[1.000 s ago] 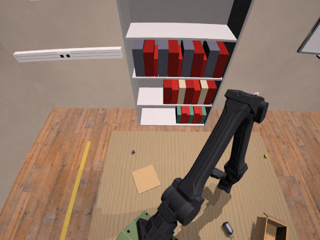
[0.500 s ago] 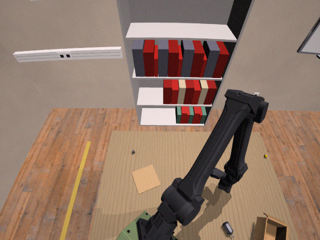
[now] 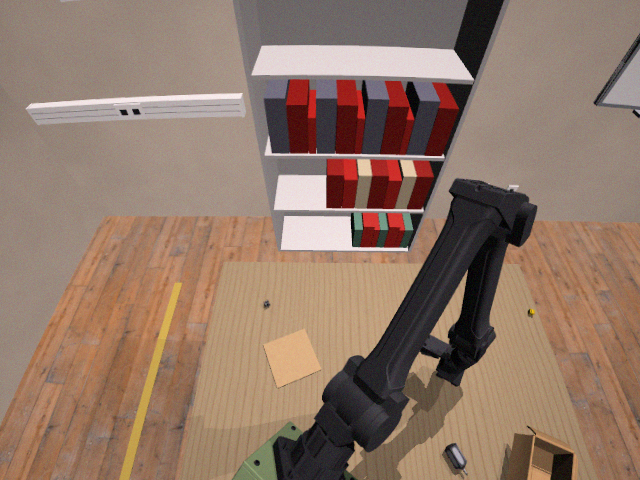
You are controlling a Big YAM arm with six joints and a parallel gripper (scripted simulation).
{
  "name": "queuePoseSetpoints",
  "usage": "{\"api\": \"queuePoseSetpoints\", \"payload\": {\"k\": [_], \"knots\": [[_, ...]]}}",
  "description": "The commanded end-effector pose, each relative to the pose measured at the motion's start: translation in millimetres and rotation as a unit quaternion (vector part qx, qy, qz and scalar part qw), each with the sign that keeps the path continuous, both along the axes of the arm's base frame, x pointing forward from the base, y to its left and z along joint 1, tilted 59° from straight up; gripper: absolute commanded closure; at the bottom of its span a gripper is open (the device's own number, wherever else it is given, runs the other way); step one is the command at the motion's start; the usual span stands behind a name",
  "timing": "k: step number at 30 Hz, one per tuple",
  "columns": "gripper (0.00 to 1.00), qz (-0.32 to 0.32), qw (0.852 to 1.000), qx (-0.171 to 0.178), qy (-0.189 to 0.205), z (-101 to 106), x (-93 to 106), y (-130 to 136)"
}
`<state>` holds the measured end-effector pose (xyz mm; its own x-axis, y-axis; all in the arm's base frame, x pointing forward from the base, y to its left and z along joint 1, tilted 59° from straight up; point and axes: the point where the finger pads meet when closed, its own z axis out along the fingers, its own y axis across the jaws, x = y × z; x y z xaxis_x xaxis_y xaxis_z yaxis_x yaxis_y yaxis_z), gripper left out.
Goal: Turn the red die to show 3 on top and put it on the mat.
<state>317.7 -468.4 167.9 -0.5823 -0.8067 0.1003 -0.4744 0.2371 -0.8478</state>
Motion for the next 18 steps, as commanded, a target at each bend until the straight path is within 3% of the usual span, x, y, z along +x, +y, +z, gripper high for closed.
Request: {"api": "queuePoseSetpoints", "payload": {"k": [1,11,18], "knots": [[0.89,0.000,1.000,0.003,-0.004,-1,5.9,1],[0.89,-0.001,1.000,0.001,-0.005,3,4.1,2],[0.89,-0.004,1.000,-0.006,0.000,22,-26.1,15]]}}
